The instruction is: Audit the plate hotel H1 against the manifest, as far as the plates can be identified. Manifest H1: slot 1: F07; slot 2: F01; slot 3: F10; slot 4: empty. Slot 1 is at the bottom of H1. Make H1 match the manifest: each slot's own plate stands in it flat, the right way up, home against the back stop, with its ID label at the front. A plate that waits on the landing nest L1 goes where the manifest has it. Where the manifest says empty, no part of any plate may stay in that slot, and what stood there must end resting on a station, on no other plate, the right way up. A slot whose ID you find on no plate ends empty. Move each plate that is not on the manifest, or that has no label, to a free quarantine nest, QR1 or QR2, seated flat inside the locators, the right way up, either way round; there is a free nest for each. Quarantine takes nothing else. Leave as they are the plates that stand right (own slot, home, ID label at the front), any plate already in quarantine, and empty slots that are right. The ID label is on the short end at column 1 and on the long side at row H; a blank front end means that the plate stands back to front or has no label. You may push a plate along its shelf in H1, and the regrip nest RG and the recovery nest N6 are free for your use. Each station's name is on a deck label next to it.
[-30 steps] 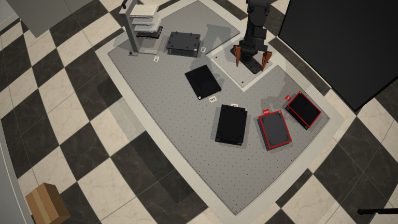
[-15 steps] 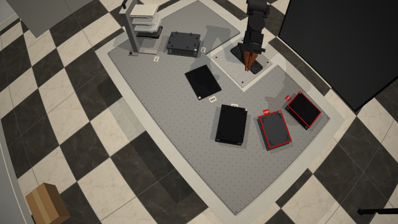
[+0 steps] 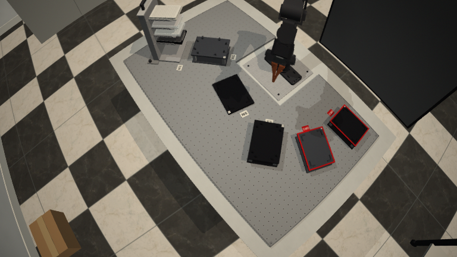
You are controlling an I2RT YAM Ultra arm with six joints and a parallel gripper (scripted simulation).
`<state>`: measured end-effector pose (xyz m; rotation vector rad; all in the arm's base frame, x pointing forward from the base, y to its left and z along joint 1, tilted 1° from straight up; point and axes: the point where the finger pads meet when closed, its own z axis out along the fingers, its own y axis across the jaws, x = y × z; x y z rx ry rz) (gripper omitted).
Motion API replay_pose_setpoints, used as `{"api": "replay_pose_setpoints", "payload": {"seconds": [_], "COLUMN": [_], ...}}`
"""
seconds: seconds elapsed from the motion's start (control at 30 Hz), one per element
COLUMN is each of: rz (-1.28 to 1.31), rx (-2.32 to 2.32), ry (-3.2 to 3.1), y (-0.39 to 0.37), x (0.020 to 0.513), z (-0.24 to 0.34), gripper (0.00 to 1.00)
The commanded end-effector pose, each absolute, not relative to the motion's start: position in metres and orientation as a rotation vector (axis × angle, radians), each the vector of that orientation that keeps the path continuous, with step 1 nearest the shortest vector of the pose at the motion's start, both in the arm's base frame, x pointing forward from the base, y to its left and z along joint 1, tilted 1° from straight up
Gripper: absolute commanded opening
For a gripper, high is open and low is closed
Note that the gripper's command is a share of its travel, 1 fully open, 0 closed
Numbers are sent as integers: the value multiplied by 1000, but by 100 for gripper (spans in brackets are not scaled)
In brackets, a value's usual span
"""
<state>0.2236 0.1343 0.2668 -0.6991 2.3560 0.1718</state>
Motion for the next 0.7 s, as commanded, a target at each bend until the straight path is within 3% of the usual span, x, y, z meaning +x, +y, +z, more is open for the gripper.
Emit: {"api": "replay_pose_setpoints", "payload": {"seconds": [0.0, 0.67], "rz": [142, 97], "rx": [-615, -466], "ry": [2421, 2590], "y": [127, 86], "x": [229, 232], "z": [267, 225], "gripper": [0, 0]}}
